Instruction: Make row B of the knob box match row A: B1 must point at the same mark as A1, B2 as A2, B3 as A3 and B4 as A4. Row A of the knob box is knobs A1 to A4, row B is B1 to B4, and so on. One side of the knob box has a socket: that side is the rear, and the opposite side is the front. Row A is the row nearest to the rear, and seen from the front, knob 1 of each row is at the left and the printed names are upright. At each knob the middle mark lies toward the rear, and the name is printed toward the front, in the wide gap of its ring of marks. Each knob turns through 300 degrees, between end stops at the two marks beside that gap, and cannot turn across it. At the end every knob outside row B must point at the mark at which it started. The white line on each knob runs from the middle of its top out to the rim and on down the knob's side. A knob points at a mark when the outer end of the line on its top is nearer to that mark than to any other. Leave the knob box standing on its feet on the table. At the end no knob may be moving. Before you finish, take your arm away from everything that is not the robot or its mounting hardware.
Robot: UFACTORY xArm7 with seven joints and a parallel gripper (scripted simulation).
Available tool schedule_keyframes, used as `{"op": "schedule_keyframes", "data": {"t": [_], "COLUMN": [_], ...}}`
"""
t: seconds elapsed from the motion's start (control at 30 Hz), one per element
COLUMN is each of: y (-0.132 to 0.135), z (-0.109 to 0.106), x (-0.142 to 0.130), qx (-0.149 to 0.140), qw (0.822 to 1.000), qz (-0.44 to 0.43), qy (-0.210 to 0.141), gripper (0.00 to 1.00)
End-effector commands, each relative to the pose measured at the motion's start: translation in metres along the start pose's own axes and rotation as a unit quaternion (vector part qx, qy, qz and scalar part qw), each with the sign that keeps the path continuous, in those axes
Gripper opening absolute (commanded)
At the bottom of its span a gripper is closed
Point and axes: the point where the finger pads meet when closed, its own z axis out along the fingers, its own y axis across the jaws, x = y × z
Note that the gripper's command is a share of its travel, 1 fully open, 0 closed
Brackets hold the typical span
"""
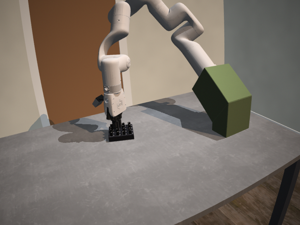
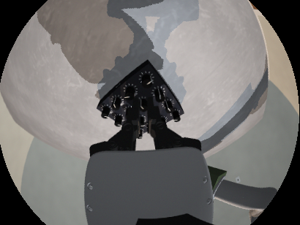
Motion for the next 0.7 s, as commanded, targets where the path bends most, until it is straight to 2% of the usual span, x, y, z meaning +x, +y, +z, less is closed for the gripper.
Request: {"op": "schedule_keyframes", "data": {"t": [0.0, 0.27, 0.67], "y": [-0.0017, -0.0017, -0.0017], "z": [-0.0013, -0.0013, -0.0013], "x": [0.0001, 0.0001, 0.0001], "qx": [0.001, 0.001, 0.001], "qw": [0.998, 0.991, 0.969], "qz": [-0.057, -0.13, -0.247], "qy": [-0.002, -0.002, -0.002], "gripper": [0.08, 0.08, 0.08]}}
